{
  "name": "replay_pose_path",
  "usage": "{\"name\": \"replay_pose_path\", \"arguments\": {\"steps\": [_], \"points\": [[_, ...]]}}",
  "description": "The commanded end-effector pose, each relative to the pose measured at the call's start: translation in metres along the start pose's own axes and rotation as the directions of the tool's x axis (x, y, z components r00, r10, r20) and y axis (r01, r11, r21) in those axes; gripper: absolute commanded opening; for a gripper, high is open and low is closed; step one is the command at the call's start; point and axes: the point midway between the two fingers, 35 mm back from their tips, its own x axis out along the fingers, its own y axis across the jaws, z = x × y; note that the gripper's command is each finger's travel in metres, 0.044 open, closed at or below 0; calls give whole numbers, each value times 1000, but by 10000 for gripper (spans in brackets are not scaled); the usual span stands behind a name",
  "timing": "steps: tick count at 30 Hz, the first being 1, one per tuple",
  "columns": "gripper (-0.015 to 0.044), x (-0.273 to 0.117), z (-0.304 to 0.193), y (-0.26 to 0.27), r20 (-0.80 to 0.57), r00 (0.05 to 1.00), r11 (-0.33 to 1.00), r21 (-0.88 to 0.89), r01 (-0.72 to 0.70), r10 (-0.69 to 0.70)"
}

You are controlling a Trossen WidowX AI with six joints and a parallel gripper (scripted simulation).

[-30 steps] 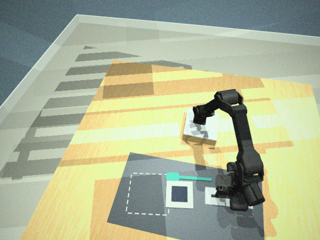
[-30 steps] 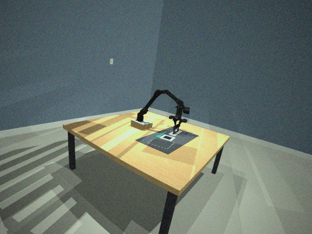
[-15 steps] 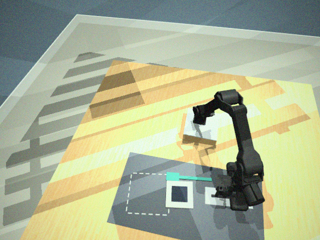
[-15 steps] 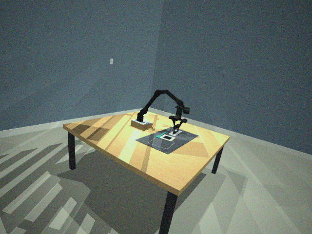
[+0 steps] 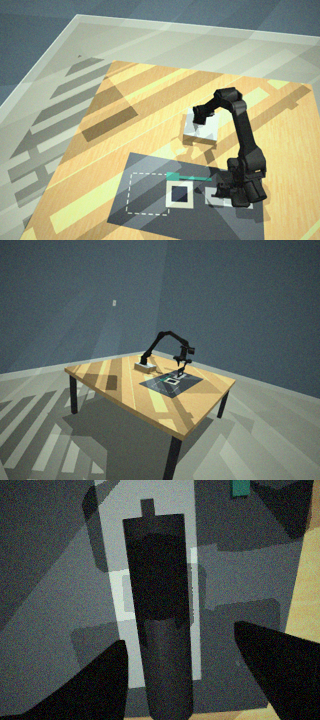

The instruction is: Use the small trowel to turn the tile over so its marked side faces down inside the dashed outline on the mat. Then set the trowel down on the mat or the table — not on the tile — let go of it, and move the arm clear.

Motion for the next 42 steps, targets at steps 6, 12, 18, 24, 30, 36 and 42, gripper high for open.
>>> {"name": "replay_pose_path", "arguments": {"steps": [6,12,18,24,30,36,42], "points": [[300,-25,-1,2,-8,1000,1000,-4,-30,30],[300,-25,-2,3,-5,999,997,-67,-48,47],[300,-21,-4,5,2,995,965,-245,-96,100],[300,-18,-5,7,10,987,893,-428,-140,160],[300,-14,-6,8,16,976,785,-596,-166,218],[300,-11,-7,9,22,961,648,-742,-170,276],[300,-8,-7,9,26,942,489,-860,-149,334]]}}
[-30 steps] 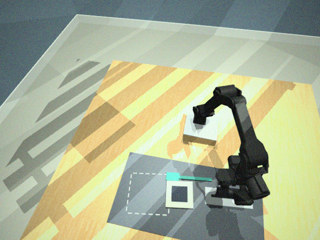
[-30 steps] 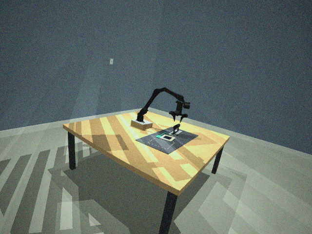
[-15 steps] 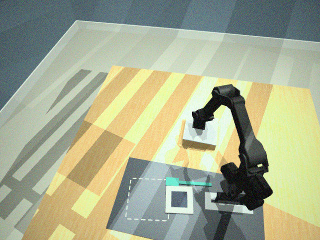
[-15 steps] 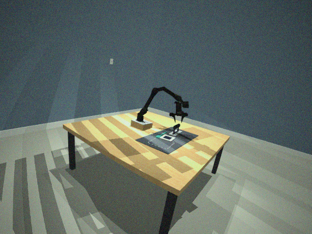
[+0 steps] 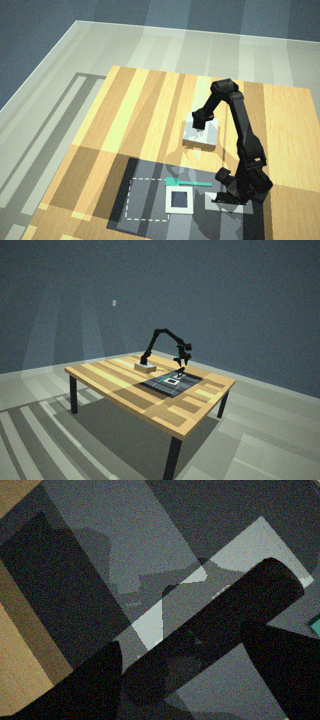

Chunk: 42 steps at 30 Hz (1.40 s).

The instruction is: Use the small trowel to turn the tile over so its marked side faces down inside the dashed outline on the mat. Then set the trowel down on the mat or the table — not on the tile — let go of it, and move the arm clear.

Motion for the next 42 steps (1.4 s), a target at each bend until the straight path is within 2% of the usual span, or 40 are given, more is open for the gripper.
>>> {"name": "replay_pose_path", "arguments": {"steps": [1,10,19,31,42], "points": [[300,3,-3,-3,26,1000,993,-115,-6,9],[300,6,-7,-3,96,994,917,-399,-16,59],[300,8,-11,-5,164,980,767,-642,20,112],[300,8,-17,-10,251,950,479,-867,136,185],[300,11,-25,-21,326,918,169,-941,293,227]]}}
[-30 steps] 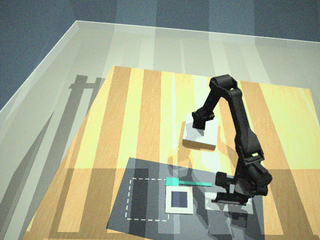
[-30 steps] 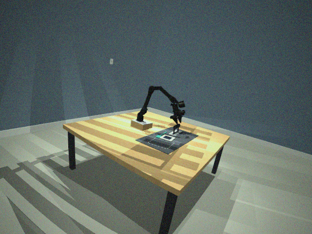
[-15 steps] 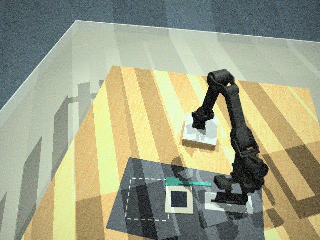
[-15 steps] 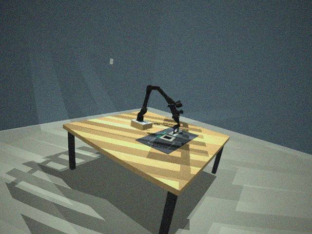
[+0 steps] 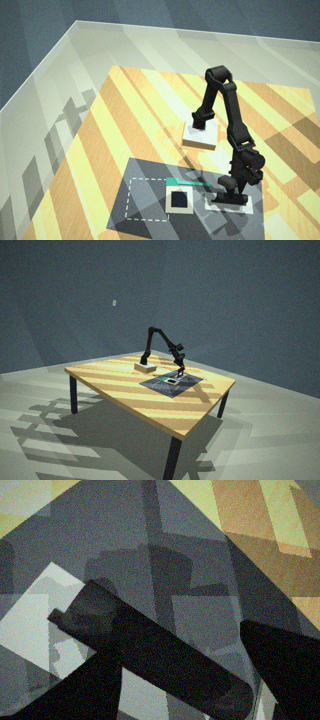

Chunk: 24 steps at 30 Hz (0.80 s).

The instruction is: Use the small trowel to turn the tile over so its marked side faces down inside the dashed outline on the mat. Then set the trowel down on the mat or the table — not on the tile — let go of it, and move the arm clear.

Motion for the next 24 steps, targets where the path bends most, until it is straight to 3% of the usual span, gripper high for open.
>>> {"name": "replay_pose_path", "arguments": {"steps": [1,19,24], "points": [[300,0,-9,3,6,1000,993,-114,22,-22],[300,-8,-38,7,83,986,759,-629,166,-147],[300,-9,-41,7,89,984,728,-662,175,-156]]}}
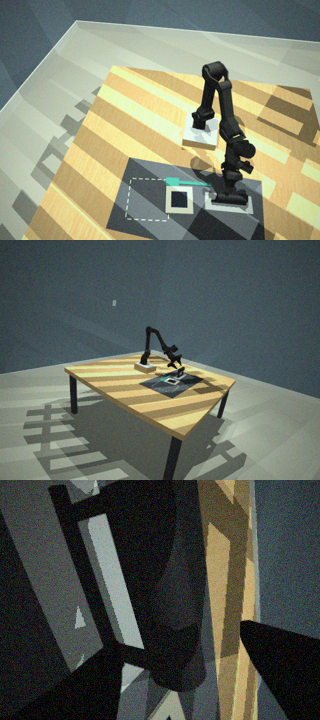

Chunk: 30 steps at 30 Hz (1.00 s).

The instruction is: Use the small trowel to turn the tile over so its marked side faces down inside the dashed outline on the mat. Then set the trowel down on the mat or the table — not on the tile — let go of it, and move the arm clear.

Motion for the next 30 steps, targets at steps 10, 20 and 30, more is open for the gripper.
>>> {"name": "replay_pose_path", "arguments": {"steps": [10,20,30], "points": [[300,10,-2,2,0,1000,999,-36,0,0],[300,26,-1,2,6,1000,999,-49,-4,5],[300,41,-2,3,13,1000,998,-62,-8,8]]}}
